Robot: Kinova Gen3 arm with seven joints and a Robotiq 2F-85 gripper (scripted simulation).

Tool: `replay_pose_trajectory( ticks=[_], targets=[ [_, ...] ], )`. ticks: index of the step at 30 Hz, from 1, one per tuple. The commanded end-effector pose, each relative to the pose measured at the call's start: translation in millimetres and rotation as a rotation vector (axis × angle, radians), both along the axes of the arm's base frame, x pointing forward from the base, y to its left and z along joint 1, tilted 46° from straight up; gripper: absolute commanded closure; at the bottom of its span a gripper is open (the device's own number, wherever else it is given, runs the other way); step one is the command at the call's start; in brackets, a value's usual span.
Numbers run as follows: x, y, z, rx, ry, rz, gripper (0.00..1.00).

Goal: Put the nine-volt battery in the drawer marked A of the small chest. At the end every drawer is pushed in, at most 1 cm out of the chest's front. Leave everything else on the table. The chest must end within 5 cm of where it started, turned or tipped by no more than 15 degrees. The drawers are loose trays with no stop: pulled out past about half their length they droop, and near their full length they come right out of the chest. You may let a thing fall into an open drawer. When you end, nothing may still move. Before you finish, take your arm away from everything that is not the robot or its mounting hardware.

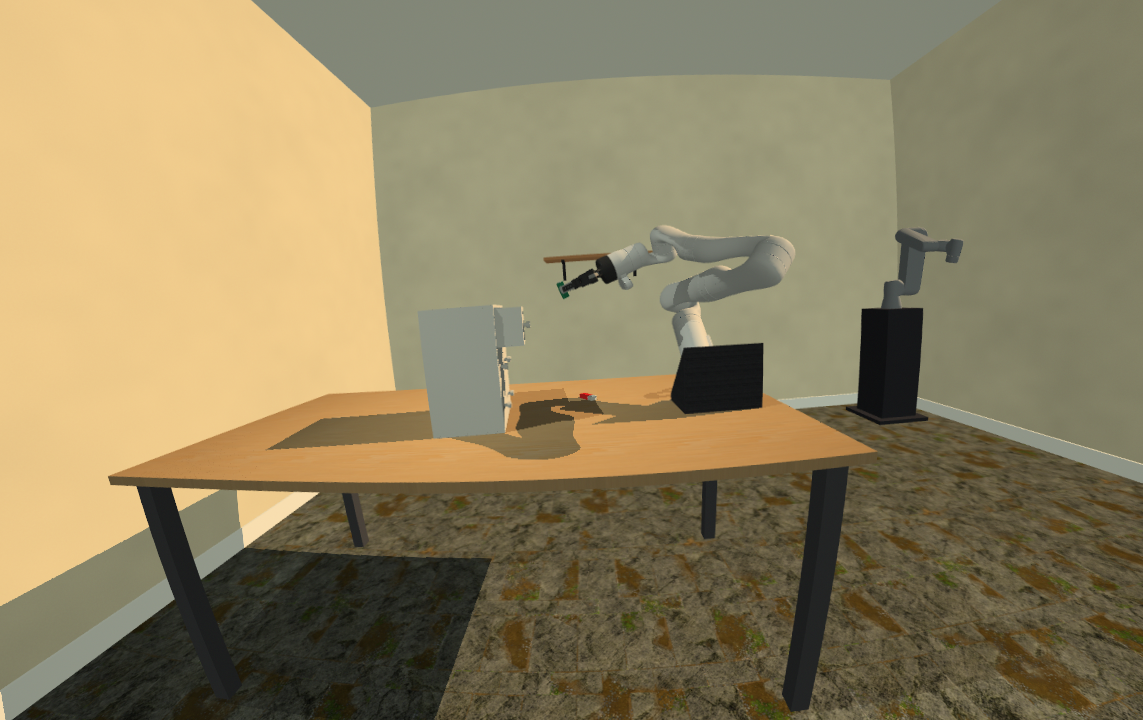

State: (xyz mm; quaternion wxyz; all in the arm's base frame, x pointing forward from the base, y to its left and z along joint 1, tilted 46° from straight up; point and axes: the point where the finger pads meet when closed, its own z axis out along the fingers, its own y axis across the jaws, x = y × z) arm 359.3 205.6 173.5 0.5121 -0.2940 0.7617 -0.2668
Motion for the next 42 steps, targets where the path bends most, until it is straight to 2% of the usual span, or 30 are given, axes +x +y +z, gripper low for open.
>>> replay_pose_trajectory(
  ticks=[1, 24, 33, 42],
  targets=[
    [-0.5, 0, 0.2, -0.003, -0.006, 0.006, 0.77],
    [4.0, 1, 0.0, -0.001, -0.012, 0.012, 0.77],
    [15.4, 3, -1.1, -0.001, -0.012, 0.012, 0.77],
    [41.2, 7, -3.6, -0.001, -0.012, 0.012, 0.77]
  ],
)
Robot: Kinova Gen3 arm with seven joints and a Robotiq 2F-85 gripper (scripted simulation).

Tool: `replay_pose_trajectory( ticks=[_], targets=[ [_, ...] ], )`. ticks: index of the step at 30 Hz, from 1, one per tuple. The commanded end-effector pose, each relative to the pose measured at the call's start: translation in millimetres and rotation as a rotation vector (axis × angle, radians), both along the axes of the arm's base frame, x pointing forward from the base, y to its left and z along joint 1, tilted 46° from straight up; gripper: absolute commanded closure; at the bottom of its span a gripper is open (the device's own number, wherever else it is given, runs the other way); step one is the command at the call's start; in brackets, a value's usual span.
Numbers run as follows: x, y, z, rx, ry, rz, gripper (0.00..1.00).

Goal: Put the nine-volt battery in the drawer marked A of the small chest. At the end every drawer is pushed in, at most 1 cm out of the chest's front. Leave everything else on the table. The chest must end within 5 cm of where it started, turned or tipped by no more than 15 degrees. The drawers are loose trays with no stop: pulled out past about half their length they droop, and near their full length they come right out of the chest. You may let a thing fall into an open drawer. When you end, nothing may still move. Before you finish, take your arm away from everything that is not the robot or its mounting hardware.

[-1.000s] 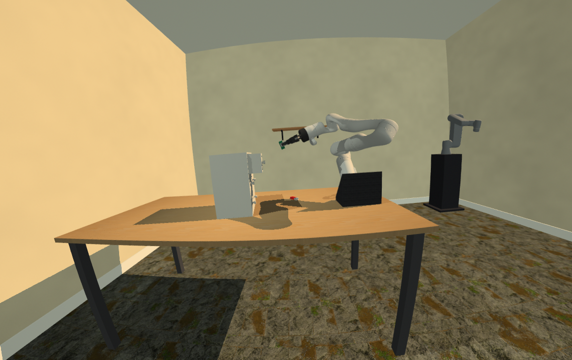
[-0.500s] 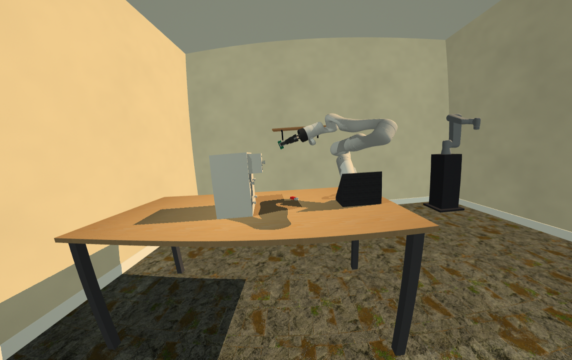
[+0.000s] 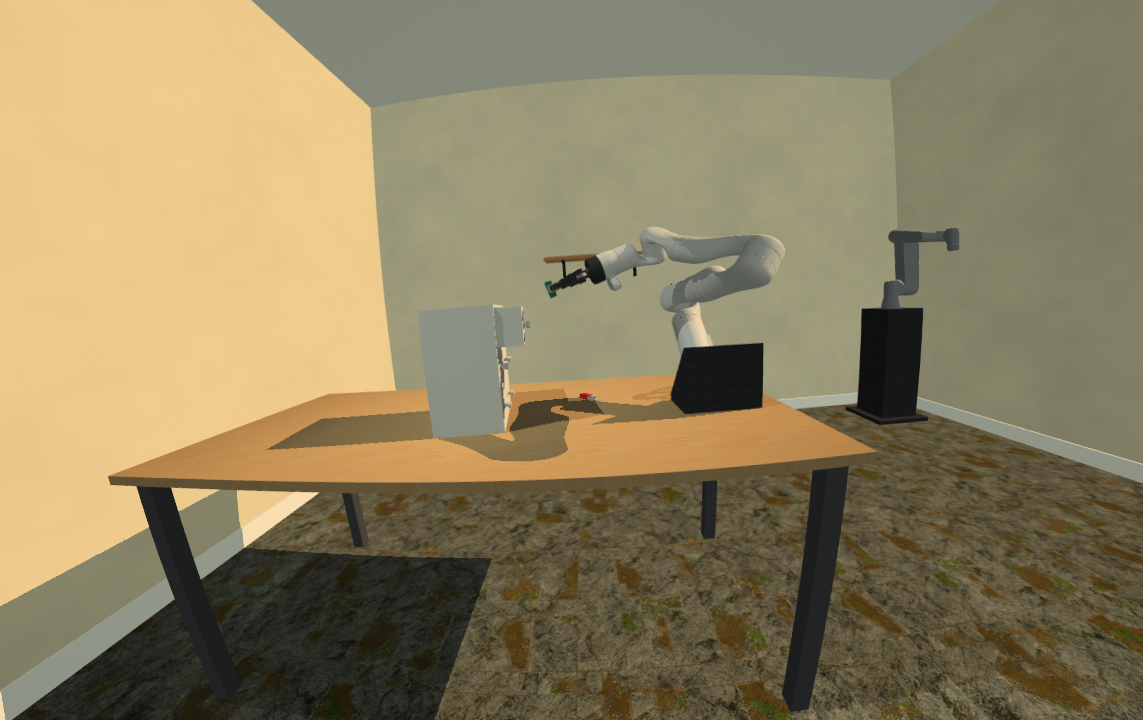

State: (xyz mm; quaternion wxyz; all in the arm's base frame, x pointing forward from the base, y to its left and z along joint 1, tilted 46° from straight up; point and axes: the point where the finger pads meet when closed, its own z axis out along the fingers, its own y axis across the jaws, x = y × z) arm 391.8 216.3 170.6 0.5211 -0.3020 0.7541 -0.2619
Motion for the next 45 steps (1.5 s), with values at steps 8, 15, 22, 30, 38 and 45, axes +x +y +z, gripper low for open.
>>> replay_pose_trajectory(
  ticks=[8, 15, 22, 30, 38, 45],
  targets=[
    [31.5, -1, -2.9, -0.002, 0.002, -0.015, 0.77],
    [60.5, 4, -5.6, -0.002, 0.002, -0.015, 0.77],
    [87.3, 8, -8.2, -0.002, 0.002, -0.015, 0.77],
    [104.6, 11, -9.8, -0.002, 0.002, -0.015, 0.77],
    [116.1, 13, -10.9, -0.002, 0.002, -0.015, 0.77],
    [117.7, 13, -11.1, -0.002, 0.002, -0.015, 0.77]
  ],
)
